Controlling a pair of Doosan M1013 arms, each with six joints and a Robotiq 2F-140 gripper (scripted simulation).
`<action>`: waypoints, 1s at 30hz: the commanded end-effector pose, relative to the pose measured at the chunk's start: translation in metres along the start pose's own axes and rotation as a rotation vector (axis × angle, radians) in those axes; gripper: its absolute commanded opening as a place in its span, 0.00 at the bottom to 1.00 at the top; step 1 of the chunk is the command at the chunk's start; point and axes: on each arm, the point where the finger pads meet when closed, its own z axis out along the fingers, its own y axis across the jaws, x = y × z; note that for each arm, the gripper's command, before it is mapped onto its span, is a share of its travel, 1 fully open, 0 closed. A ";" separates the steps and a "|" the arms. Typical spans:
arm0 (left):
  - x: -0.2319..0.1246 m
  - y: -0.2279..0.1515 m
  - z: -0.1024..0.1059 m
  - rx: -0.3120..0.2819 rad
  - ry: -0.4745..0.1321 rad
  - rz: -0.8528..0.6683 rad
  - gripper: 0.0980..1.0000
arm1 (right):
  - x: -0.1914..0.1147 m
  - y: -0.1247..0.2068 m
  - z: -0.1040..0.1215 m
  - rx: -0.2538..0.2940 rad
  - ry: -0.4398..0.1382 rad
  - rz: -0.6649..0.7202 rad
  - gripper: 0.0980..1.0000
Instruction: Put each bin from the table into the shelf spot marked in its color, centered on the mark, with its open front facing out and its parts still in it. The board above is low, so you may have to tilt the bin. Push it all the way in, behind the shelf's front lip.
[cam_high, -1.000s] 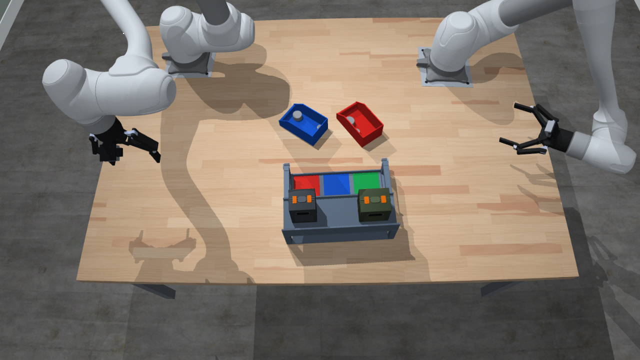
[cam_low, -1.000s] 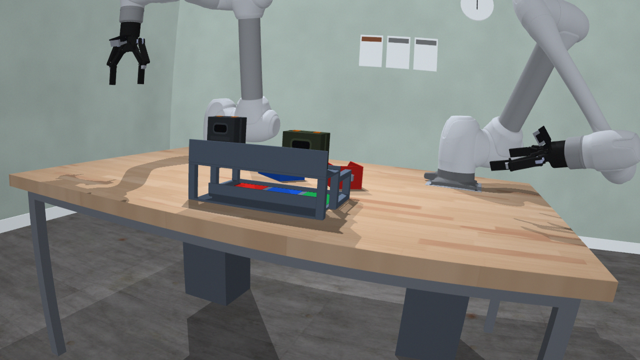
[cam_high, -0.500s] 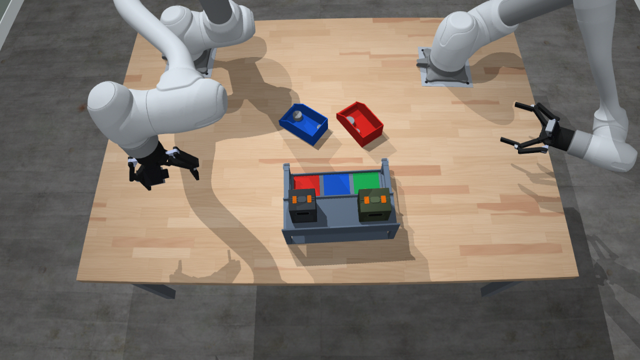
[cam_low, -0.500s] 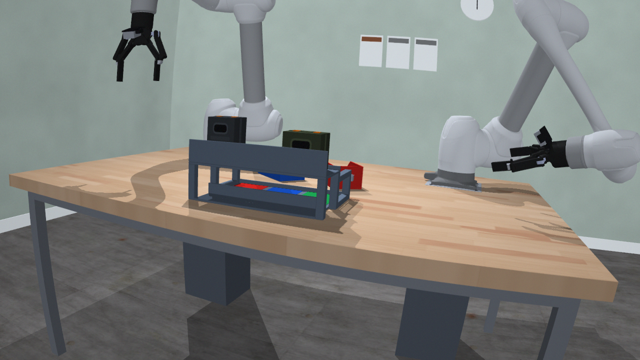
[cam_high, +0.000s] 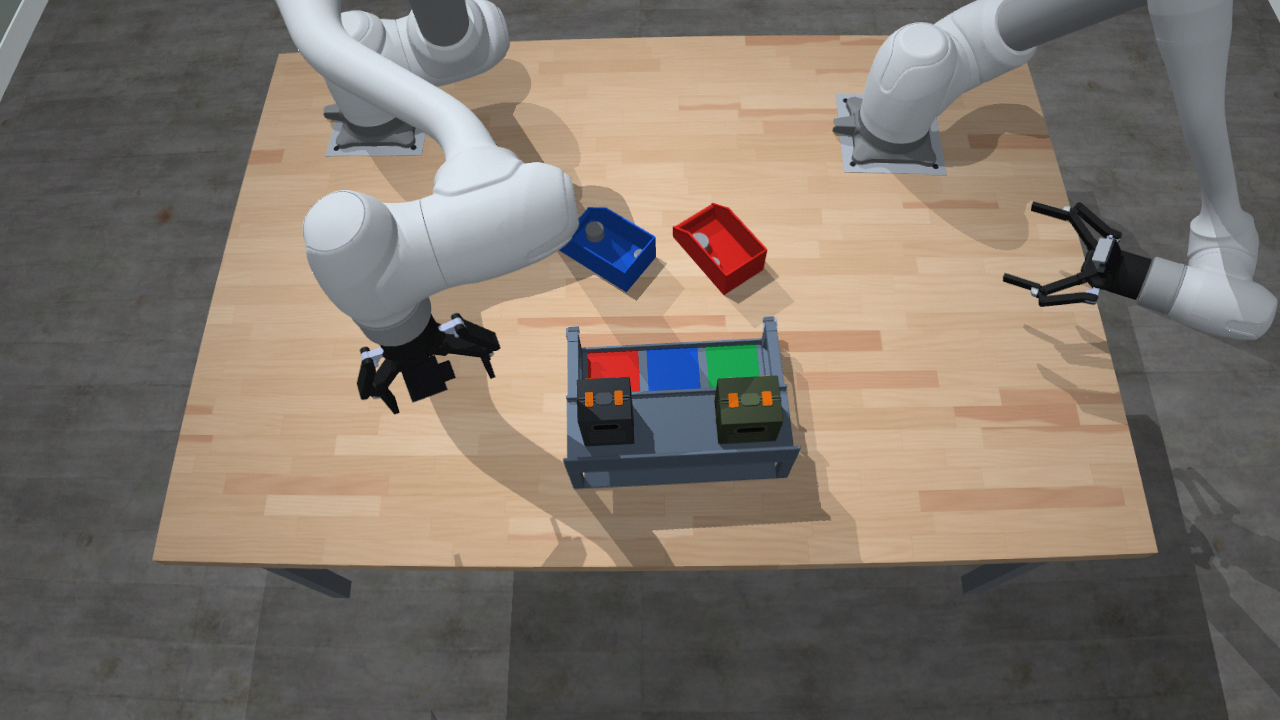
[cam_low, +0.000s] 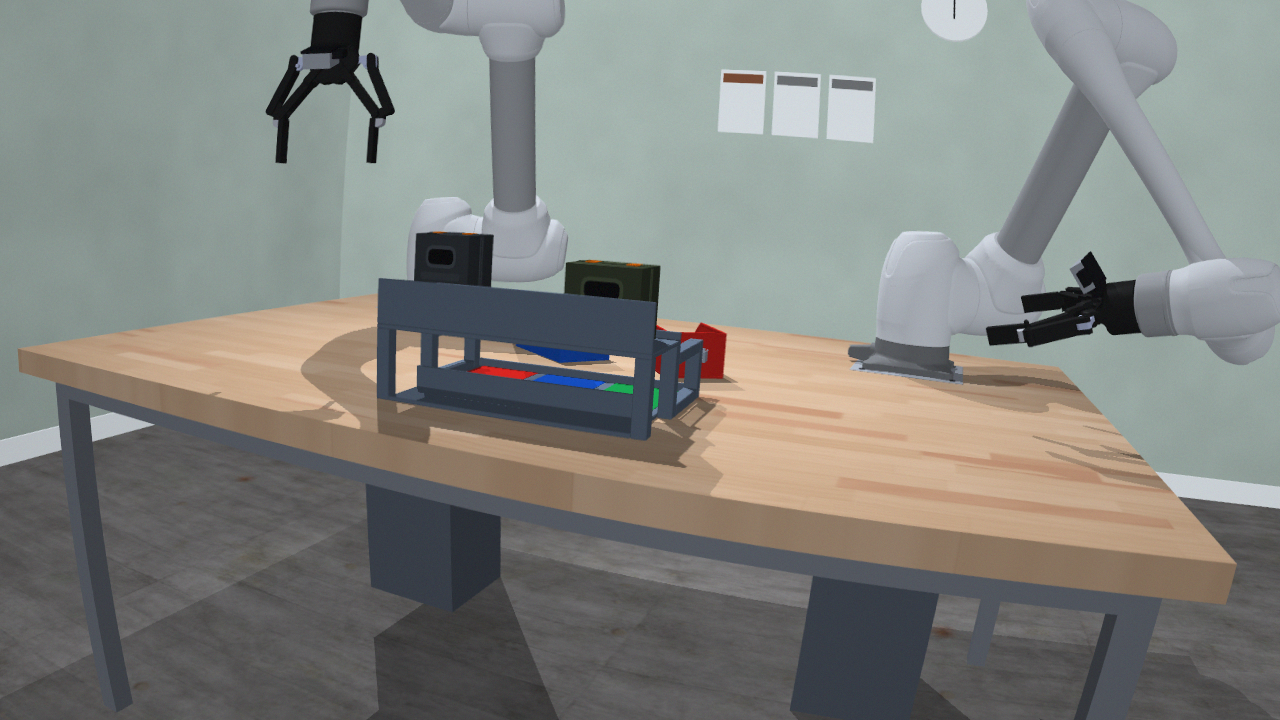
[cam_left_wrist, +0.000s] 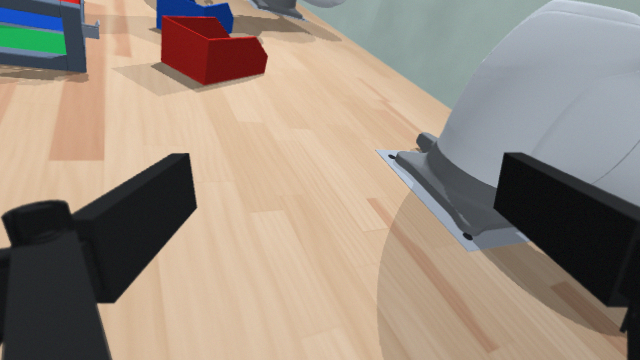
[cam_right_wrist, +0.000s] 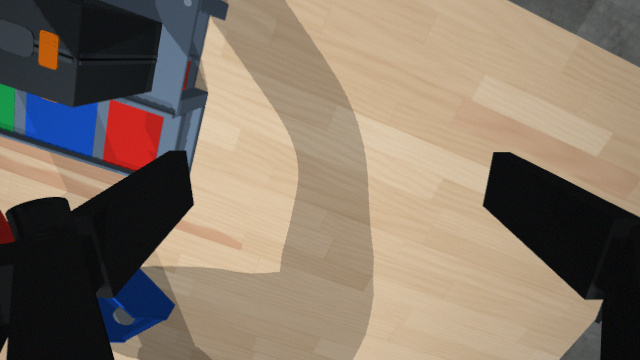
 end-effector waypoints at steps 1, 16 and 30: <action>0.000 0.001 0.000 0.001 -0.002 -0.004 1.00 | 0.017 -0.026 0.001 0.000 0.000 -0.031 1.00; -0.004 0.008 -0.003 0.016 -0.007 -0.056 1.00 | 0.072 -0.178 0.018 0.000 0.000 -0.192 1.00; -0.009 0.018 -0.006 0.035 -0.013 -0.124 1.00 | 0.090 -0.310 0.039 0.001 0.000 -0.321 1.00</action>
